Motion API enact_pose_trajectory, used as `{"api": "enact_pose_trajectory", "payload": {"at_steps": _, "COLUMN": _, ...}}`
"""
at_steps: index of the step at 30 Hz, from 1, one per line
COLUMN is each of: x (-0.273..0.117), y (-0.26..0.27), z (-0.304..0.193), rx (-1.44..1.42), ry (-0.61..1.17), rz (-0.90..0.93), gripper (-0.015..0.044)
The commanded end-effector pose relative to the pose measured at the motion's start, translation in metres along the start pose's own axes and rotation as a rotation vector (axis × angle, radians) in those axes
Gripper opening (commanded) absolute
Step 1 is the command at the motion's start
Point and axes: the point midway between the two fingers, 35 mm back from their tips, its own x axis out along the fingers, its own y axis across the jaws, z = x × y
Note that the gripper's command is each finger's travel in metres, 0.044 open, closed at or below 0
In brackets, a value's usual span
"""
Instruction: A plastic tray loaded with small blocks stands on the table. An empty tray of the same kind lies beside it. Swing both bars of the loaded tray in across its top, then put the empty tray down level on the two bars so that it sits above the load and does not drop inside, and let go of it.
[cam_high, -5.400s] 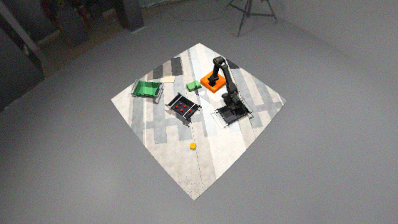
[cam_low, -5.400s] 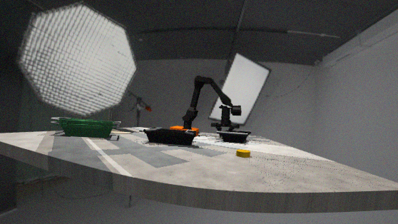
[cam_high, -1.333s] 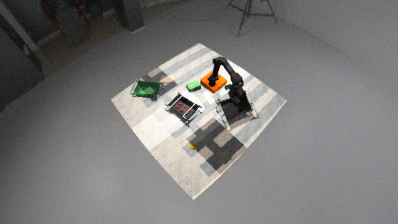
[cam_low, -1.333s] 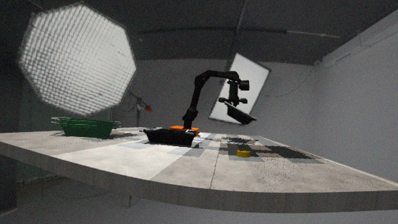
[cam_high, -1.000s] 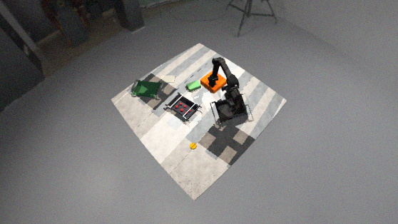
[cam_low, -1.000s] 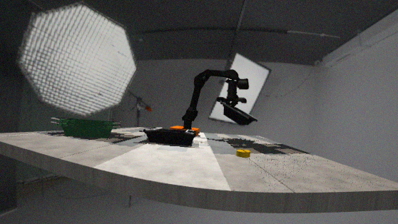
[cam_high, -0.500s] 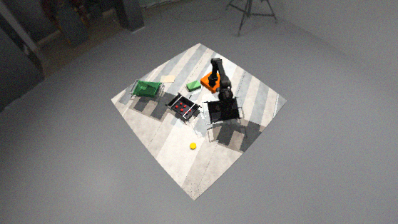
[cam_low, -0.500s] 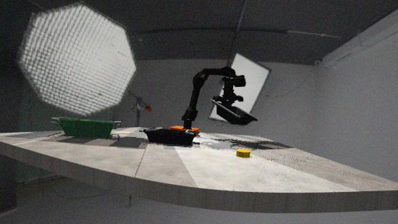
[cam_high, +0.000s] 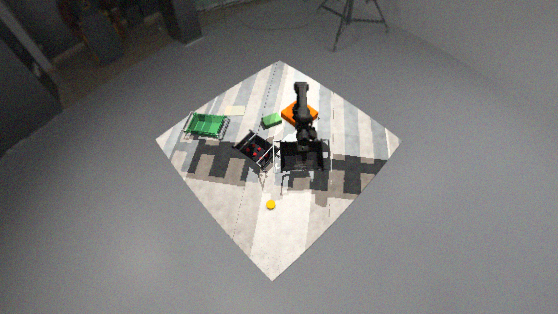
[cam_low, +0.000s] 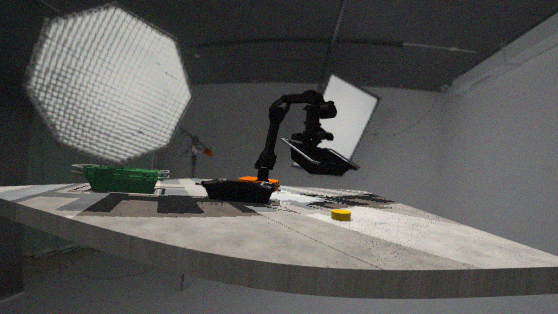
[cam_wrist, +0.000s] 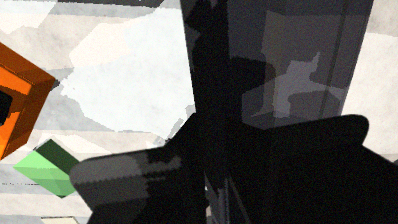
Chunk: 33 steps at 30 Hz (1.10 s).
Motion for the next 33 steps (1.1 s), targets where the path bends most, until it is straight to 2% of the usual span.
{"api": "enact_pose_trajectory", "payload": {"at_steps": 1, "x": -0.007, "y": -0.002, "z": -0.012, "rx": 0.03, "ry": -0.004, "rz": -0.026, "gripper": 0.0}}
{"api": "enact_pose_trajectory", "payload": {"at_steps": 33, "x": -0.006, "y": 0.029, "z": -0.128, "rx": 0.343, "ry": 0.002, "rz": -0.024, "gripper": 0.0}}
